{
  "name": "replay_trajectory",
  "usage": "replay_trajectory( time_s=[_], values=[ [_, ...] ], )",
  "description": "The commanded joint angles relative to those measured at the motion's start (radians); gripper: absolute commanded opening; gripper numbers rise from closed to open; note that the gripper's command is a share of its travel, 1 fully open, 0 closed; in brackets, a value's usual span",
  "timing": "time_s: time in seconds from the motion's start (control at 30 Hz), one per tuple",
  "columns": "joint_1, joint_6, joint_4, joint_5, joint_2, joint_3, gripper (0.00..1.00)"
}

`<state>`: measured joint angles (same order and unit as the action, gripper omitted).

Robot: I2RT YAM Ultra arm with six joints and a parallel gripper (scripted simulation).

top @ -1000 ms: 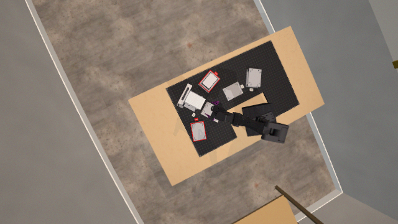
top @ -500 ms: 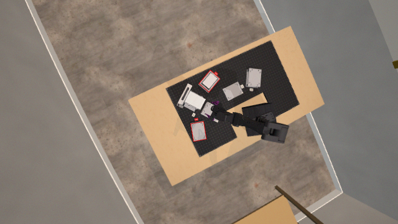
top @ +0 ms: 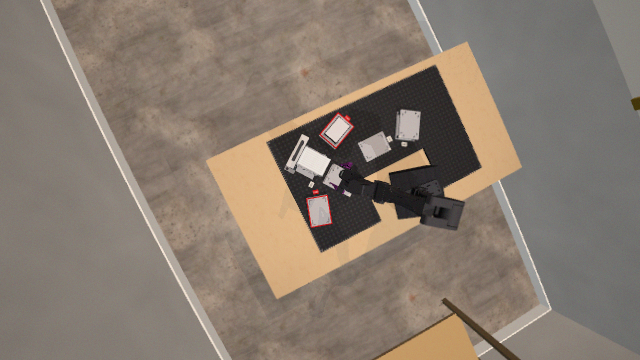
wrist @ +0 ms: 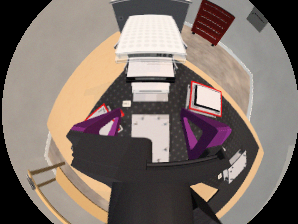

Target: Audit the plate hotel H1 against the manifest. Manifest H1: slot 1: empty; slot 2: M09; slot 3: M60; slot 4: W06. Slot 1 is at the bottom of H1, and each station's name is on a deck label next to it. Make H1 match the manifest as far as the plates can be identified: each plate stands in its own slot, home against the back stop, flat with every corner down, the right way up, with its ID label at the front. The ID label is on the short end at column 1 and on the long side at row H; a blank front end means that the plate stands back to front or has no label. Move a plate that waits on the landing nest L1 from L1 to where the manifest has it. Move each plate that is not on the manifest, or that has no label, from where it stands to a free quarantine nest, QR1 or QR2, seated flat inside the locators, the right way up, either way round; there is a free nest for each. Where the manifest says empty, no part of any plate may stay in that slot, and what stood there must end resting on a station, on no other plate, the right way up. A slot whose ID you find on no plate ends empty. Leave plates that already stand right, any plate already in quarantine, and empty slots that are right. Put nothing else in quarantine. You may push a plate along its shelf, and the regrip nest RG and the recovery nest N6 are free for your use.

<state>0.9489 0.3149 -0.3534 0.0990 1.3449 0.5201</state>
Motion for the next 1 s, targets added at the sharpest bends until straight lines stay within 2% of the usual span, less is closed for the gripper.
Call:
replay_trajectory(
  time_s=[0.0,0.53,0.97],
  values=[
    [-0.001,-0.001,-0.004,0.0,-0.004,0.005,1.0],
    [-0.001,-0.001,-0.004,0.0,-0.004,0.005,1.0],
    [0.023,0.01,-0.008,0.022,-0.065,-0.063,1.0]
  ],
)
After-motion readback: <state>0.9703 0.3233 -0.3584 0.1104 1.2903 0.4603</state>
